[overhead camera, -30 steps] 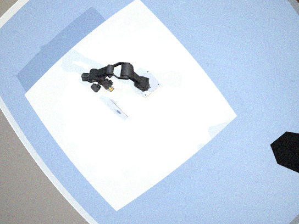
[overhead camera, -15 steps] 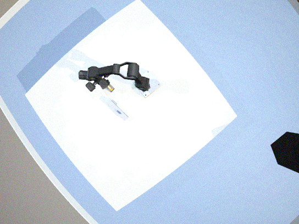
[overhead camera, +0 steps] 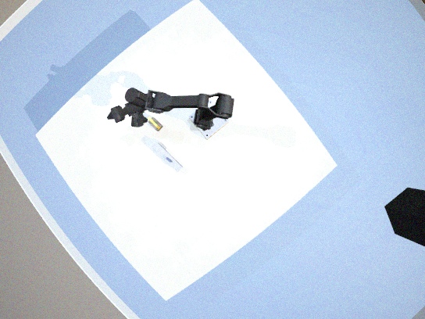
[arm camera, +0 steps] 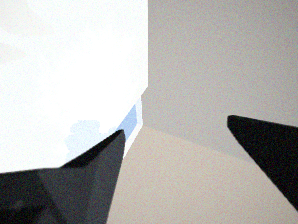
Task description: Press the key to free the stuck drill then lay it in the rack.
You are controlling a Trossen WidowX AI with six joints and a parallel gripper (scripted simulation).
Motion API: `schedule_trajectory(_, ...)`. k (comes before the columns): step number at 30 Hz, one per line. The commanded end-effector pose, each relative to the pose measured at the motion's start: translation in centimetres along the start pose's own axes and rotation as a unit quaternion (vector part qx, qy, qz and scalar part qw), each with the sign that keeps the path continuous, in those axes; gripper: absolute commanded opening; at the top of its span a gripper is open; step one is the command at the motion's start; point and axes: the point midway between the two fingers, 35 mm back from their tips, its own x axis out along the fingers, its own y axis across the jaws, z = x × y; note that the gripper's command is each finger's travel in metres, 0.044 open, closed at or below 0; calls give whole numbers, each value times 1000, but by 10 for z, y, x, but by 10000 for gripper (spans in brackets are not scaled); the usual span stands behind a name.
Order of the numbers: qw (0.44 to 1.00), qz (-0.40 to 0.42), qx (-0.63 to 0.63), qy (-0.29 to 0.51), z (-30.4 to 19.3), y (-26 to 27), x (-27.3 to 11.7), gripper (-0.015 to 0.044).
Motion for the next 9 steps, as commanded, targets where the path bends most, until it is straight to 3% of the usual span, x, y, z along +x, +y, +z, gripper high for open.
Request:
schedule_trajectory(1,988,-152,1,25,-2,-48,-39,440)
schedule_trajectory(9,908,-413,-58,35,25,-112,-147,440)
